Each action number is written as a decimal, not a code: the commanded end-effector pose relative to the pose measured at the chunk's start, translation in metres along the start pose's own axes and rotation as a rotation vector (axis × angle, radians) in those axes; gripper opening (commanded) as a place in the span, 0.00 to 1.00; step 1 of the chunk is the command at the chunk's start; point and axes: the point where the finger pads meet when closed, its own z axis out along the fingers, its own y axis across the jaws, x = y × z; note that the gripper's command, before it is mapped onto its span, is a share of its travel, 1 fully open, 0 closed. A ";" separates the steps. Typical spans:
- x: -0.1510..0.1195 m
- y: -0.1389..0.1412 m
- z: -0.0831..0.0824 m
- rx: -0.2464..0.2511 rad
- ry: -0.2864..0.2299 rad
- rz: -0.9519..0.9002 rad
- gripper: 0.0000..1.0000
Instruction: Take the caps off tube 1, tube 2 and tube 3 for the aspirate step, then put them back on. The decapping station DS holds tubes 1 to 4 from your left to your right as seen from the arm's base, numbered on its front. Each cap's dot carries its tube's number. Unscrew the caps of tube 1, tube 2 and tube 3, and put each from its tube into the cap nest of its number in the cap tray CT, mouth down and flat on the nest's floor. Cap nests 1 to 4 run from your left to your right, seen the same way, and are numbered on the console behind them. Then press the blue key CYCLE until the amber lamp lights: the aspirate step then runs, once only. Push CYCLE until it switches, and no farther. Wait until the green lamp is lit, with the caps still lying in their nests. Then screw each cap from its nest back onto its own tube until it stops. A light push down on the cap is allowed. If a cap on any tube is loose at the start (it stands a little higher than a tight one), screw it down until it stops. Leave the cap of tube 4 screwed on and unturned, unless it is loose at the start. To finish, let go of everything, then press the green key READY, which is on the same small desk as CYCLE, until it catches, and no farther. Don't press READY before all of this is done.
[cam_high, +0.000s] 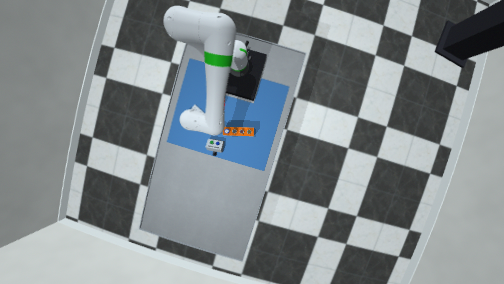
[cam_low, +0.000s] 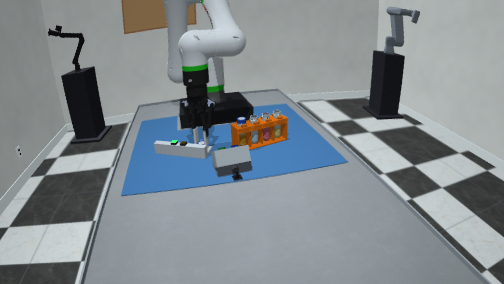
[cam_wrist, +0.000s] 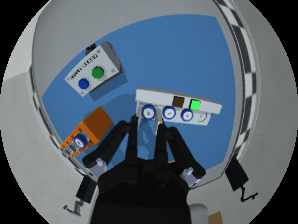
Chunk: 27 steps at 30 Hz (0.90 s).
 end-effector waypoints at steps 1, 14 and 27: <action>0.000 0.000 -0.018 0.000 0.000 0.000 0.00; 0.000 0.000 -0.073 0.000 0.000 0.000 0.00; 0.000 0.000 -0.122 0.000 0.000 0.000 0.00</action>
